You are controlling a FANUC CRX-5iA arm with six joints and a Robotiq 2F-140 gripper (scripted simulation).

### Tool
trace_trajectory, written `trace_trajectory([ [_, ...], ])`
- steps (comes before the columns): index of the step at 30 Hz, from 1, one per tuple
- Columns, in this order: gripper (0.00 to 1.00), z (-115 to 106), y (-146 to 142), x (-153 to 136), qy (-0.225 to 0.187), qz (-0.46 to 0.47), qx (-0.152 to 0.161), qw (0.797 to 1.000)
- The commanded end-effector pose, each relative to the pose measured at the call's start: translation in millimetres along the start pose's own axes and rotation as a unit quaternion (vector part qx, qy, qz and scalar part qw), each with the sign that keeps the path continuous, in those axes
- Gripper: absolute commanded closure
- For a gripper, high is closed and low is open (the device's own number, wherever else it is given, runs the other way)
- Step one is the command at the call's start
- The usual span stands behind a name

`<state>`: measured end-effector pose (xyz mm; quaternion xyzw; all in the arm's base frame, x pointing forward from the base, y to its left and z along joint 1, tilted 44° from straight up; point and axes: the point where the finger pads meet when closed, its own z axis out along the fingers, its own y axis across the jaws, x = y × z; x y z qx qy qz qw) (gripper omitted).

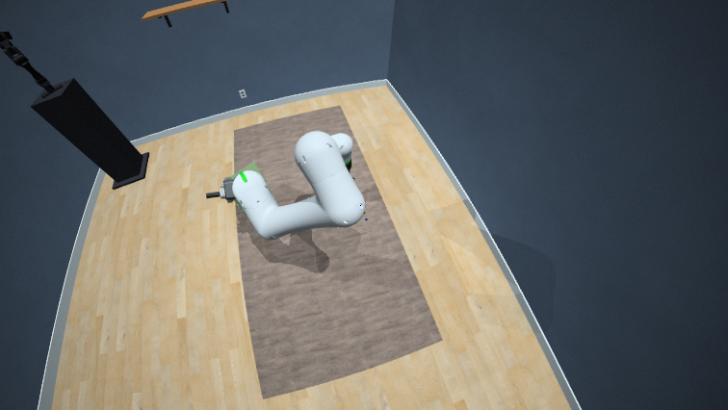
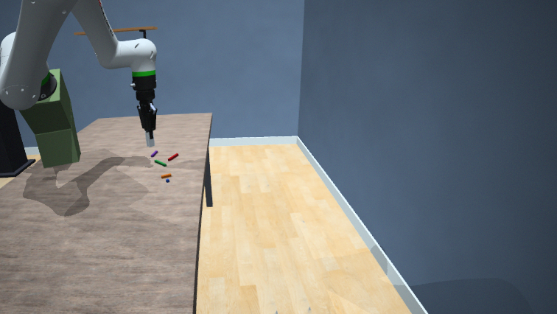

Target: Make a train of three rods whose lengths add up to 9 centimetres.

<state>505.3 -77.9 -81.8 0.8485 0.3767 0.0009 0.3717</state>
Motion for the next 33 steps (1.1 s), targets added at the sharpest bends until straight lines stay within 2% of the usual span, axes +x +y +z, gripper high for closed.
trace_trajectory([
  [1, 0.97, 6, 0, 0, 0.000, 0.000, 0.000, 1.000],
  [21, 0.97, 76, -1, 0, 0.000, 0.000, 0.000, 1.000],
  [33, 0.97, 84, -1, 0, 0.000, 0.000, 0.000, 1.000],
])
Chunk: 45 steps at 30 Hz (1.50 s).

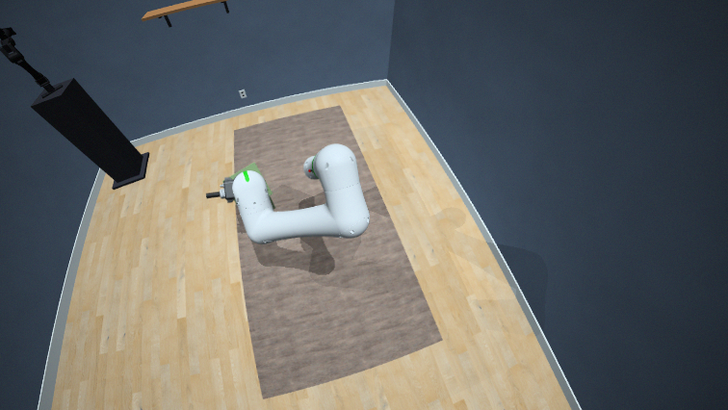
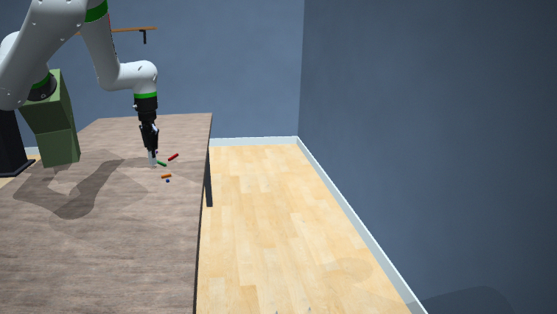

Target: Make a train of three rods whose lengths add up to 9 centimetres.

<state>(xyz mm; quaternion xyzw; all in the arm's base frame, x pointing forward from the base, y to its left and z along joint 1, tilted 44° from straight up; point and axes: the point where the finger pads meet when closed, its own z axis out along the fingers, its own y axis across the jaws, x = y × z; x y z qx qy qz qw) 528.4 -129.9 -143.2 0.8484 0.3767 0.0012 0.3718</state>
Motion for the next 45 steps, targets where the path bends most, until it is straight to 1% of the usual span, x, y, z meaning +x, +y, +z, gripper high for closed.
trace_trajectory([
  [1, 0.97, -0.1, -0.1, 0.2, 0.000, 0.000, 0.000, 1.000],
  [34, 0.97, -0.1, -0.1, 0.2, 0.000, 0.000, 0.000, 1.000],
  [45, 0.97, 4.9, -0.1, 0.2, 0.000, 0.000, 0.000, 1.000],
])
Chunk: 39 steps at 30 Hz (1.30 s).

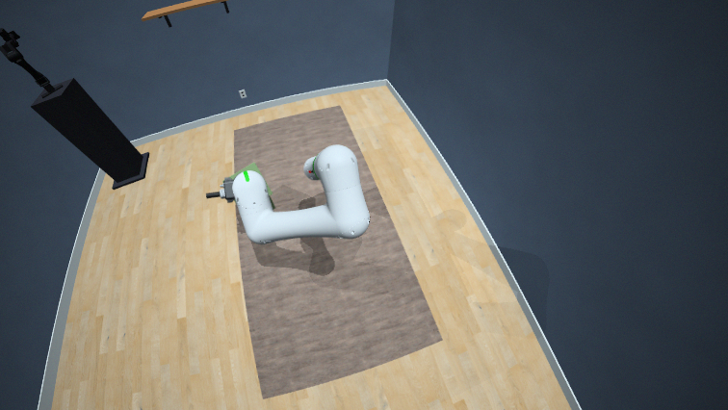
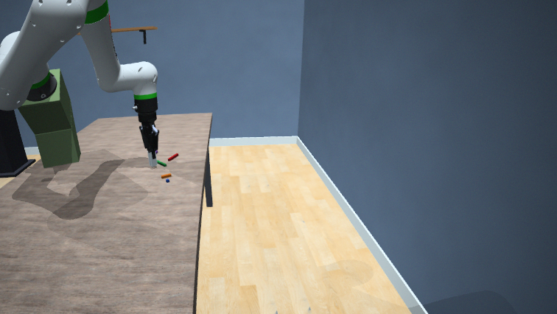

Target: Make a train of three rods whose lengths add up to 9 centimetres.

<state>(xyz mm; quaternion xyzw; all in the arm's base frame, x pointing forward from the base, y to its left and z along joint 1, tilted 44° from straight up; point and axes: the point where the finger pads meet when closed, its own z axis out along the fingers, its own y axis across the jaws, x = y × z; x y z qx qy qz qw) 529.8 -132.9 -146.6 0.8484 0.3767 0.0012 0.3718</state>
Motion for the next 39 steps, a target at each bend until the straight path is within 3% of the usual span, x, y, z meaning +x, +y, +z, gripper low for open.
trace_trajectory([
  [1, 0.97, 1.0, -0.1, 0.1, 0.000, 0.000, 0.000, 1.000],
  [39, 0.97, 7.0, -0.1, 0.1, 0.000, 0.000, 0.000, 1.000],
])
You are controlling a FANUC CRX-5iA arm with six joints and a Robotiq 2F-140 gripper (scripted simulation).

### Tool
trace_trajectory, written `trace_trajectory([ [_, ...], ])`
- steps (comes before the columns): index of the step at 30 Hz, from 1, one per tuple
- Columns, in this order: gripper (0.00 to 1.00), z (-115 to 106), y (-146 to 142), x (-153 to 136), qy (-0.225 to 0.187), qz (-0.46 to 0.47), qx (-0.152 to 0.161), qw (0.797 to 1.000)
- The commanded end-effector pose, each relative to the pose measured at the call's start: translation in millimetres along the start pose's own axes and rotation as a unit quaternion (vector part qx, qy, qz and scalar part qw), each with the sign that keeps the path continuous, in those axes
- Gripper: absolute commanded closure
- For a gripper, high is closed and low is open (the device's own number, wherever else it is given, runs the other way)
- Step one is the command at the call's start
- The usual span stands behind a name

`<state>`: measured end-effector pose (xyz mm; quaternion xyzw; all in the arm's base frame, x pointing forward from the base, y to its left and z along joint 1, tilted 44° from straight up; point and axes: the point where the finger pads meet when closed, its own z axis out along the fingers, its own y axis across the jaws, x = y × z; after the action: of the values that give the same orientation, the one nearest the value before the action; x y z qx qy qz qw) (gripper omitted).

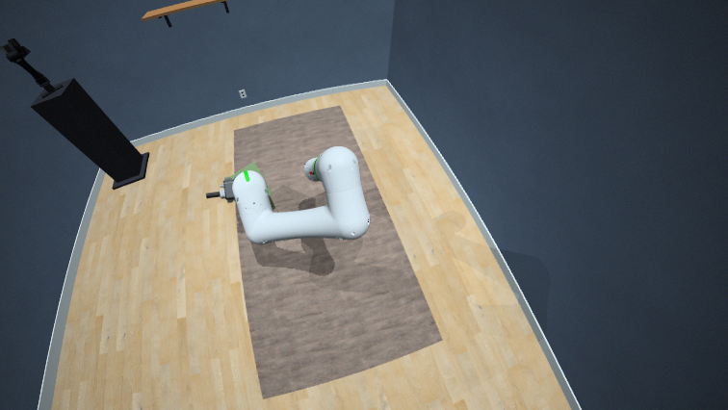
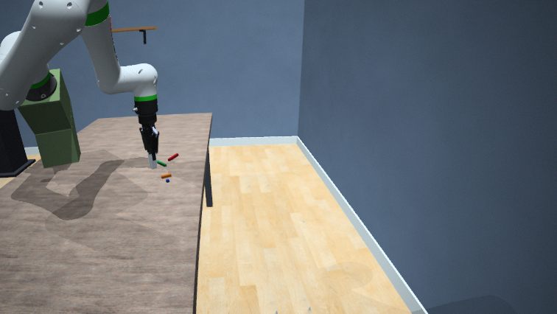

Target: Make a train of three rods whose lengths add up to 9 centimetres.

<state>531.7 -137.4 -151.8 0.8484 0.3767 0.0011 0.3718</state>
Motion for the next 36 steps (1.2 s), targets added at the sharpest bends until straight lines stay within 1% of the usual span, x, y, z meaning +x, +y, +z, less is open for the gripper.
trace_trajectory([
  [1, 0.97, -0.1, -0.1, 0.2, 0.000, 0.000, 0.000, 1.000],
  [8, 0.97, -0.1, -0.1, 0.2, 0.000, 0.000, 0.000, 1.000],
  [9, 0.95, -0.1, -0.1, 0.2, 0.000, 0.000, 0.000, 1.000],
  [13, 0.95, -0.1, -0.1, 0.2, 0.000, 0.000, 0.000, 1.000],
  [14, 0.92, -0.1, -0.1, 0.2, 0.000, 0.000, 0.000, 1.000],
  [19, 0.90, -0.1, -0.1, 0.2, 0.000, 0.000, 0.000, 1.000],
  [20, 0.88, -0.1, -0.1, 0.2, 0.000, 0.000, 0.000, 1.000],
  [22, 0.88, -0.1, -0.1, 0.2, 0.000, 0.000, 0.000, 1.000],
  [23, 0.85, -0.1, -0.1, 0.2, 0.000, 0.000, 0.000, 1.000],
  [36, 0.85, -1.0, -0.1, 0.2, 0.000, 0.000, 0.000, 1.000],
])
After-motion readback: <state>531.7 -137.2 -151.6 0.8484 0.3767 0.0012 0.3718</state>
